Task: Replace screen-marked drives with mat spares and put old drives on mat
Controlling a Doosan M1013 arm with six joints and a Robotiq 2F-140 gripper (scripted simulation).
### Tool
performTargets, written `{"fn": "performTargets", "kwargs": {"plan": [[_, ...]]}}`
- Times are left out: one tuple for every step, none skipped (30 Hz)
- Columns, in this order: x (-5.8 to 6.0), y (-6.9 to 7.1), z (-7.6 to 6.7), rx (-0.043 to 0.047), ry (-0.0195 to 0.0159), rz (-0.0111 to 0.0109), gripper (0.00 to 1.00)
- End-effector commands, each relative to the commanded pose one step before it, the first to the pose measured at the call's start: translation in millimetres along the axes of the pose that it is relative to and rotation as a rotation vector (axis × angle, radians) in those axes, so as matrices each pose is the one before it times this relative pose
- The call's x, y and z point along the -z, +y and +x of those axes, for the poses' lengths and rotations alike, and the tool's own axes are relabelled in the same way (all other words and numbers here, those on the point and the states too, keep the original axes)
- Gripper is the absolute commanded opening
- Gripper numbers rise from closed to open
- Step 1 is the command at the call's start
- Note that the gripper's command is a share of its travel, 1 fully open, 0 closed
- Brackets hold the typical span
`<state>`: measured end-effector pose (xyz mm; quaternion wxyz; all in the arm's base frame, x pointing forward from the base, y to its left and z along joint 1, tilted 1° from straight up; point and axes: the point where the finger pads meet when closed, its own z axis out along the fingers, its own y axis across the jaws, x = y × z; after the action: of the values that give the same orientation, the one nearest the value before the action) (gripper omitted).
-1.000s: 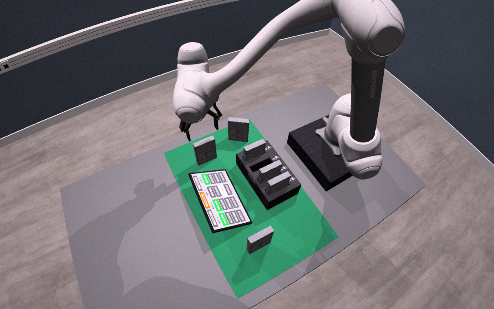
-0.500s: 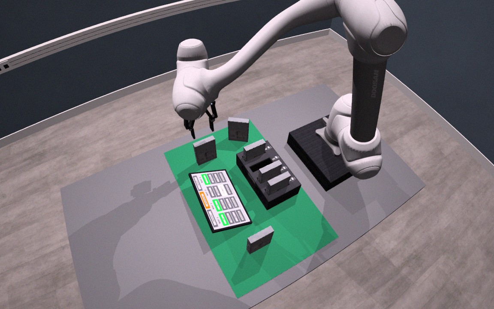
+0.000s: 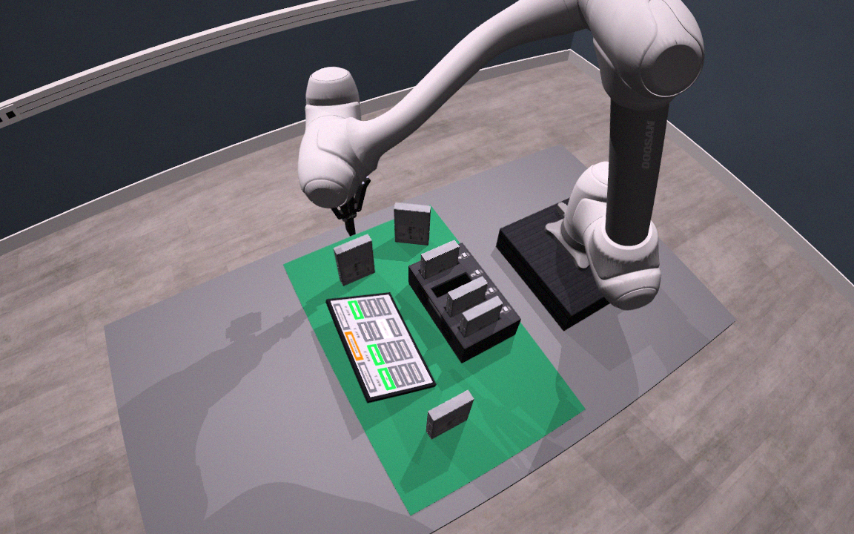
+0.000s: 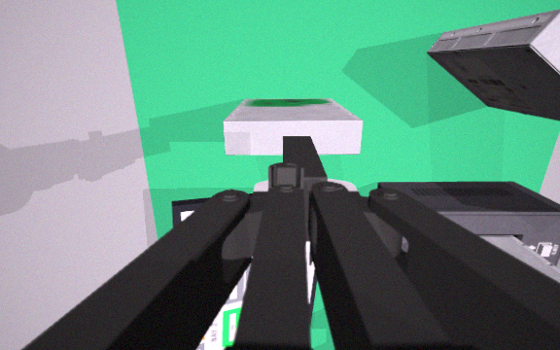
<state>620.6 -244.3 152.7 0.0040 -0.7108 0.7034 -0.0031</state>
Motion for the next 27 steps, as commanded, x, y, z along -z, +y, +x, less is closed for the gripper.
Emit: {"fn": "performTargets", "kwargs": {"plan": [[1.02,-0.5,0.09,-0.00015,0.00025,0.00173,0.1],[0.0,0.0,0.0,0.0,0.0,0.0,0.1],[0.0,0.0,0.0,0.0,0.0,0.0,0.1],[0.0,0.0,0.0,0.0,0.0,0.0,0.1],[0.0,0.0,0.0,0.0,0.0,0.0,0.1],[0.0,0.0,0.0,0.0,0.0,0.0,0.1],[0.0,0.0,0.0,0.0,0.0,0.0,0.1],[0.0,0.0,0.0,0.0,0.0,0.0,0.1],[0.0,0.0,0.0,0.0,0.0,0.0,0.1],[0.0,0.0,0.0,0.0,0.0,0.0,0.1],[0.0,0.0,0.0,0.0,0.0,0.0,0.1],[0.0,0.0,0.0,0.0,0.0,0.0,0.1],[0.0,0.0,0.0,0.0,0.0,0.0,0.1],[0.19,2.32,0.96,-0.00727,0.0,0.0,0.1],[0.0,0.0,0.0,0.0,0.0,0.0,0.1],[0.0,0.0,0.0,0.0,0.0,0.0,0.1],[0.98,13.05,5.28,-0.04089,0.0,-0.00002,0.1],[1.58,26.57,10.79,-0.08412,0.00001,-0.00003,0.1],[0.85,28.87,12.08,-0.11775,0.00001,-0.00002,0.1],[-0.82,9.75,2.61,-0.07751,-0.00007,-0.00012,0.1],[-0.88,13.03,5.58,-0.04581,-0.00047,-0.00058,0.1],[-0.87,13.33,6.71,-0.05642,-0.00087,-0.00078,0.1],[-0.68,12.37,7.46,-0.05982,-0.00093,-0.00042,0.1],[-0.41,11.74,8.65,-0.05988,-0.00003,0.0003,0.1],[-0.3,11.23,9.48,-0.05947,0.0012,0.00129,0.89],[-0.18,10.57,10.14,-0.02142,0.00078,0.00079,0.89],[0.02,10.2,10.45,0.0,0.0,0.0,0.89]]}}
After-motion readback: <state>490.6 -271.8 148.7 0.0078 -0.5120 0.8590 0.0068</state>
